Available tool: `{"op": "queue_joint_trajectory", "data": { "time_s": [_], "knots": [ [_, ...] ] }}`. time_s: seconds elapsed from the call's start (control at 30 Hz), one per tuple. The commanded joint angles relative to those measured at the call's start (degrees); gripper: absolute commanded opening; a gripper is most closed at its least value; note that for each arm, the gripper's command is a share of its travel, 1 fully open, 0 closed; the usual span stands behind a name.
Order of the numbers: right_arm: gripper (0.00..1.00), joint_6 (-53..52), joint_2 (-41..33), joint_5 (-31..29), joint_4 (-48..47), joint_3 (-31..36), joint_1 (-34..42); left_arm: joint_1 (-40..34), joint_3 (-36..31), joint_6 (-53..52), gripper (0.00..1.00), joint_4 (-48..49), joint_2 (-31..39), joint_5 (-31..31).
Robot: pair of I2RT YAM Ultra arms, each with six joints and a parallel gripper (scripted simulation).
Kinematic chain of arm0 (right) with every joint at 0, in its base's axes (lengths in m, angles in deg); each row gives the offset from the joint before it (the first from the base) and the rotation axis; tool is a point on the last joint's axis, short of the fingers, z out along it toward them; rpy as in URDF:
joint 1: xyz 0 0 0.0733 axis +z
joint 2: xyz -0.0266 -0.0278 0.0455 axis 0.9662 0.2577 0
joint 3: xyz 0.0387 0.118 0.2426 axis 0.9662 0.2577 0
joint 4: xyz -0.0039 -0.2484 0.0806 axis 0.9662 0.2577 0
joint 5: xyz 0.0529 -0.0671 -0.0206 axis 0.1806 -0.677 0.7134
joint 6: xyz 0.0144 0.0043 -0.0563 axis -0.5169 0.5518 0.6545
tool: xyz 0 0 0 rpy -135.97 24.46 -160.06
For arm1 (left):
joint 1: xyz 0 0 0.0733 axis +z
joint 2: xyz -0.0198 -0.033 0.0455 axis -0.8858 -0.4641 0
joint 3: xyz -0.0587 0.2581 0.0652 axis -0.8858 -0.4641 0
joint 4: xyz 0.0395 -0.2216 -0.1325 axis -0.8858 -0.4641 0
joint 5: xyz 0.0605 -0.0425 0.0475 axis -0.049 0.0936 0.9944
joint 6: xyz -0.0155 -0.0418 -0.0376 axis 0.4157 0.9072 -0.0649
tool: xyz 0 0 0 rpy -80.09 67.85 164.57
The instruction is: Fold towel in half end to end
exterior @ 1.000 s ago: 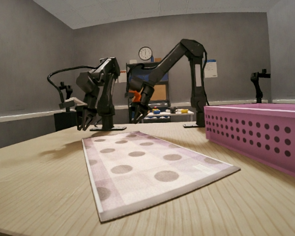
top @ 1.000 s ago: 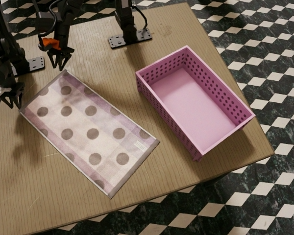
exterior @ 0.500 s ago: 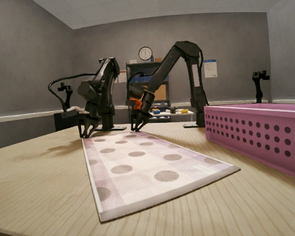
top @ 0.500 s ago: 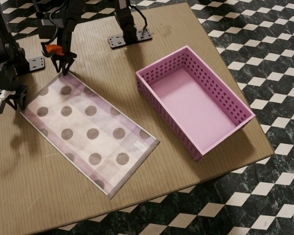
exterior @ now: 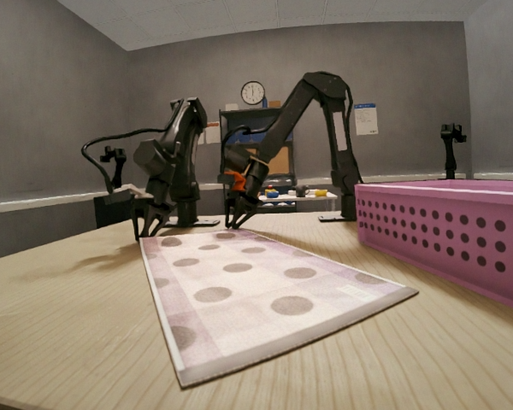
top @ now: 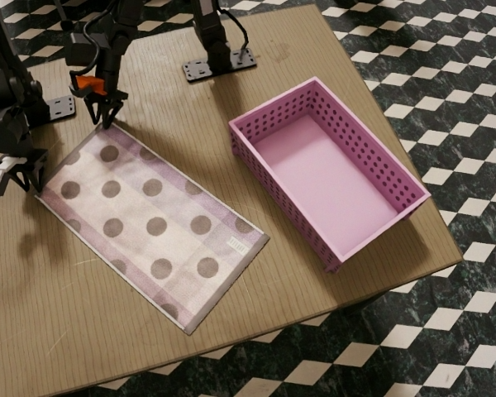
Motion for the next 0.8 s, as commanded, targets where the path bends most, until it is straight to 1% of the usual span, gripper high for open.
{"op": "queue_joint_trajectory", "data": {
  "time_s": [0.0,0.47,0.5,0.6,0.63,0.7,0.73,0.77],
  "knots": [
    [0.34,0.16,1.13,-0.10,-1.42,1.29,-0.75,0.77,0.85,0.24,0.34,-0.17,-1.36,0.25],
    [0.34,0.06,1.40,-0.53,-1.83,1.02,-0.67,0.77,0.84,0.24,0.34,-0.22,-1.36,0.25],
    [0.34,0.45,-0.14,-0.32,-2.75,1.85,-0.72,0.77,0.84,0.24,0.27,-0.22,-1.36,0.25],
    [0.34,0.46,-0.02,-0.30,-2.41,1.86,-0.72,0.77,0.84,0.24,0.27,-0.22,-1.36,0.25],
    [0.24,0.45,0.04,-0.29,-1.92,1.86,-0.72,1.15,-1.26,-0.65,0.19,1.06,-1.22,-0.55],
    [0.24,0.45,0.04,-0.29,-1.92,1.86,-0.72,1.15,-1.26,-0.65,0.19,1.06,-1.22,-0.55],
    [0.24,0.40,0.31,-0.60,-1.44,1.83,-0.68,1.20,0.38,-0.73,0.19,0.06,-1.34,-0.11],
    [0.24,0.41,0.31,-0.60,-1.44,1.83,-0.68,1.20,0.51,-0.74,0.19,-0.08,-1.35,-0.10]
  ]
}}
